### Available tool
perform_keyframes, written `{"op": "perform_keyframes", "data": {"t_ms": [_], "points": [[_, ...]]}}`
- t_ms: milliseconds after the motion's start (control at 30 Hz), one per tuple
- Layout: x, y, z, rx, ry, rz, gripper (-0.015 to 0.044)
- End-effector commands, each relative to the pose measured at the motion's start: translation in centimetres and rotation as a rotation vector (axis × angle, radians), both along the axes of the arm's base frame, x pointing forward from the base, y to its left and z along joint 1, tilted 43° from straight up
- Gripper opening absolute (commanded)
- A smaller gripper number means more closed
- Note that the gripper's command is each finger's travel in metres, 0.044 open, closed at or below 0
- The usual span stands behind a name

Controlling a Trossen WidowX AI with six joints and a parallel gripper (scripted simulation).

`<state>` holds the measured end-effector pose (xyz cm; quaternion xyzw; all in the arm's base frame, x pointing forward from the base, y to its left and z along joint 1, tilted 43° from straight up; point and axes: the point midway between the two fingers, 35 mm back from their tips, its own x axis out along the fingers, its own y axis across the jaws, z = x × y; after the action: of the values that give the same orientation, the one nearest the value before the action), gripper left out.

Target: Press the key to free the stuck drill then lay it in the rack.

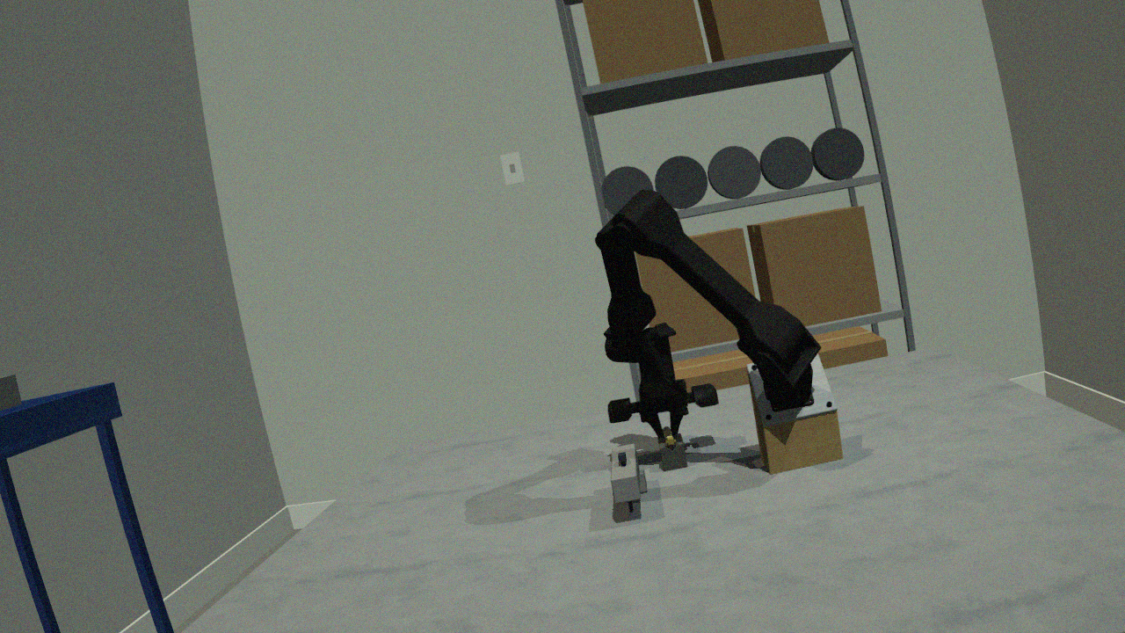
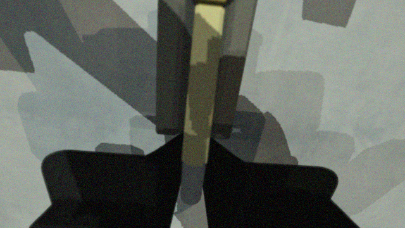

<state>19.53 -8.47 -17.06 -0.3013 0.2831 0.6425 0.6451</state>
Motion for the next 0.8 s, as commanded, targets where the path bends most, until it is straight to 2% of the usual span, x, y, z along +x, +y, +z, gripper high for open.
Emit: {"op": "perform_keyframes", "data": {"t_ms": [0,500,767], "points": [[-0.17,0.74,-0.27,0.016,0.011,0.008,0.0],[-0.17,0.74,-0.27,0.016,0.011,0.008,0.0],[0.0,0.0,0.0,0.0,0.0,0.0,0.021]]}}
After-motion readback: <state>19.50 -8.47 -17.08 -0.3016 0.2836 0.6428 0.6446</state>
